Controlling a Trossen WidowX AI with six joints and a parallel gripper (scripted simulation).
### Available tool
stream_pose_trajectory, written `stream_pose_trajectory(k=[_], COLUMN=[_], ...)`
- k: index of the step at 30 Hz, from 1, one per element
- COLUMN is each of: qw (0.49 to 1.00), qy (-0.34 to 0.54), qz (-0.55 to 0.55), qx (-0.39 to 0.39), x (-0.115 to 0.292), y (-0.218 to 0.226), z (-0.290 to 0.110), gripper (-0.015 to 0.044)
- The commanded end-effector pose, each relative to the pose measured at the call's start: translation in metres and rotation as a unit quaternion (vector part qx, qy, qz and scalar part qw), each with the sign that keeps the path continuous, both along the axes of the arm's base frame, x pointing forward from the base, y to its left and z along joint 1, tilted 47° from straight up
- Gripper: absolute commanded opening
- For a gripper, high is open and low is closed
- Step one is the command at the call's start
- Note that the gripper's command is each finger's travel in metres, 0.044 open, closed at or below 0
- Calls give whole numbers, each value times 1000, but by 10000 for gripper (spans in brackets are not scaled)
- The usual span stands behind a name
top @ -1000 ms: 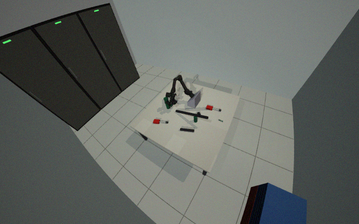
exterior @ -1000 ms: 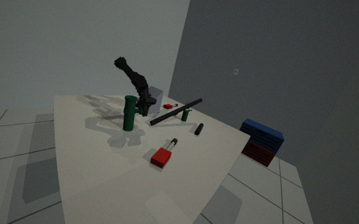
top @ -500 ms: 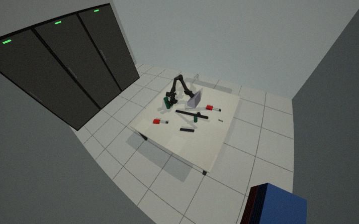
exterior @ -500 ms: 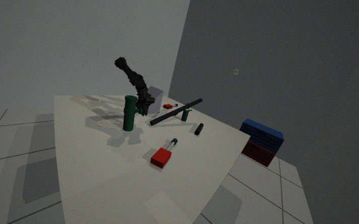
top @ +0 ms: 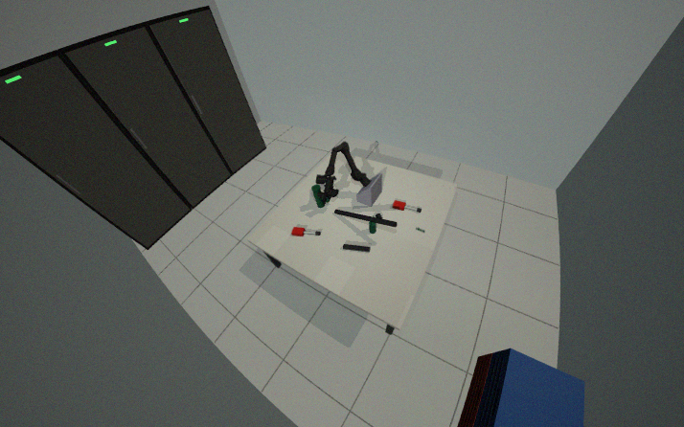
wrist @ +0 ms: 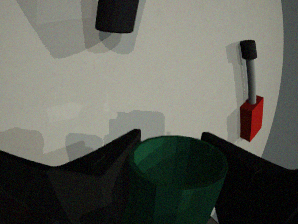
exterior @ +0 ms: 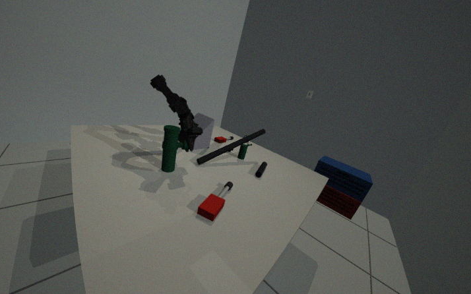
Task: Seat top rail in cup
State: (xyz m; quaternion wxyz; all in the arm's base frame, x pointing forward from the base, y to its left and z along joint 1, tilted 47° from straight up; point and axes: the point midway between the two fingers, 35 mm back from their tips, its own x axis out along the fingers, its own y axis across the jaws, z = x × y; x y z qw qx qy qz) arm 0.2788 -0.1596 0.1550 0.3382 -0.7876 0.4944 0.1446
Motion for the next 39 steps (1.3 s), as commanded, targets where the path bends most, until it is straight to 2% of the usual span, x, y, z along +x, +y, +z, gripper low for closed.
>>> stream_pose_trajectory(k=[1,18,34,35,39], qw=[1000,1000,1000,1000,1000], qy=[-6,-7,-5,-5,-4], qz=[-5,-7,-7,-7,-7], qx=[0,-2,2,3,4], x=[1,2,4,5,6], y=[0,0,14,17,30], z=[0,0,-1,-1,-2], gripper=[0,0,420,440,440])
